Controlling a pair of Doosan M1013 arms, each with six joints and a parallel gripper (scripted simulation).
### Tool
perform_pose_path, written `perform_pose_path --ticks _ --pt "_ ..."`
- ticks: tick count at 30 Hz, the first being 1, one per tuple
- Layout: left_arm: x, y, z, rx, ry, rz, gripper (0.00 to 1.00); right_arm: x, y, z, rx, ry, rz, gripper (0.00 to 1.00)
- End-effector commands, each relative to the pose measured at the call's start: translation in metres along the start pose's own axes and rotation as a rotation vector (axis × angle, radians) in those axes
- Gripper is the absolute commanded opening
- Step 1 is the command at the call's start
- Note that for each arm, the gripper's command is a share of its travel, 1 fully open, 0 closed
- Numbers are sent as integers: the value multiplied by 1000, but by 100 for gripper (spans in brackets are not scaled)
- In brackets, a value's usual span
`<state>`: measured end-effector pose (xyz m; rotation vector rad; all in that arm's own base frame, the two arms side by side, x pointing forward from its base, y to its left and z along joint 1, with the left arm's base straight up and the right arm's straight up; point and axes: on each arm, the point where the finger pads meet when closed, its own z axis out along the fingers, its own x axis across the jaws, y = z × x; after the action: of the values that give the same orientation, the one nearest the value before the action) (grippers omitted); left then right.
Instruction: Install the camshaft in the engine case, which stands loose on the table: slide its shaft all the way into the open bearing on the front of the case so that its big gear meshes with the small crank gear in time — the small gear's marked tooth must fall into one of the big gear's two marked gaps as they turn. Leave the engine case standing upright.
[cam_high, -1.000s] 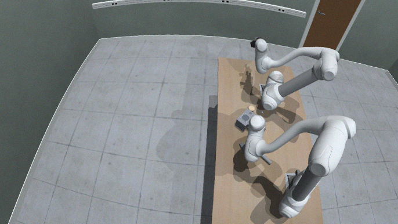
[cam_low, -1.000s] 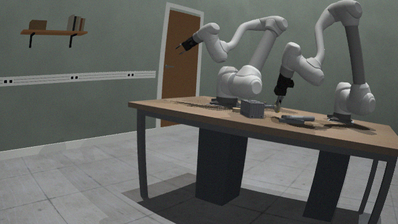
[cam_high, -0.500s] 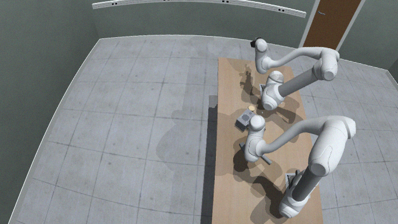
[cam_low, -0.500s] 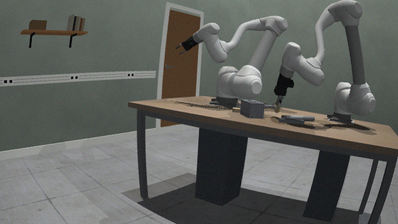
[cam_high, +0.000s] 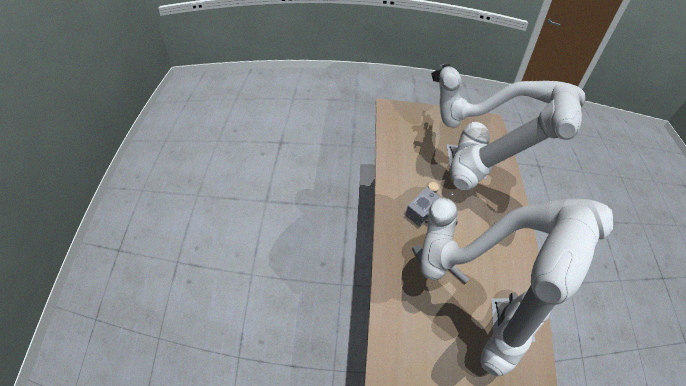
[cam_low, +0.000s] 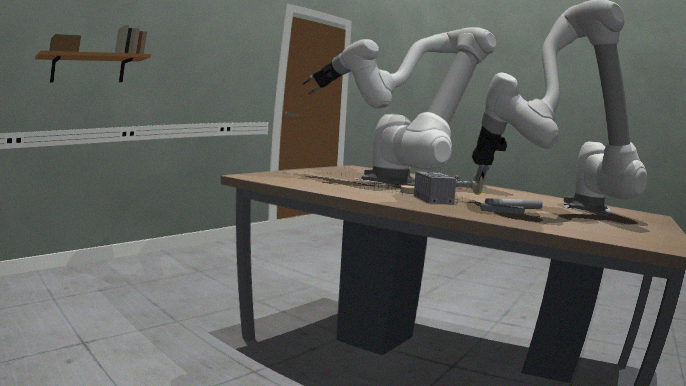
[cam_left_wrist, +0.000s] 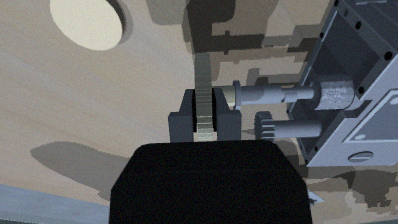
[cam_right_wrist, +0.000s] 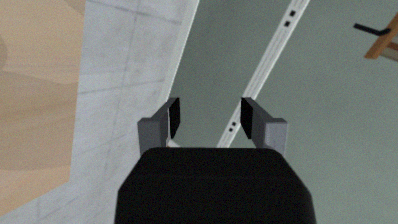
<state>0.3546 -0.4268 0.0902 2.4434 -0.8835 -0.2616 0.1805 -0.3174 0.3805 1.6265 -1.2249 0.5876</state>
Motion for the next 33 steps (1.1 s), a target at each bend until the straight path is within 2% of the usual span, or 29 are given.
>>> perform_pose_path --ticks 1,33 --pt "1 0 -1 0 1 1 29 0 0 0 0 0 0 100" --pt "13 0 -1 0 1 1 29 0 0 0 0 0 0 100"
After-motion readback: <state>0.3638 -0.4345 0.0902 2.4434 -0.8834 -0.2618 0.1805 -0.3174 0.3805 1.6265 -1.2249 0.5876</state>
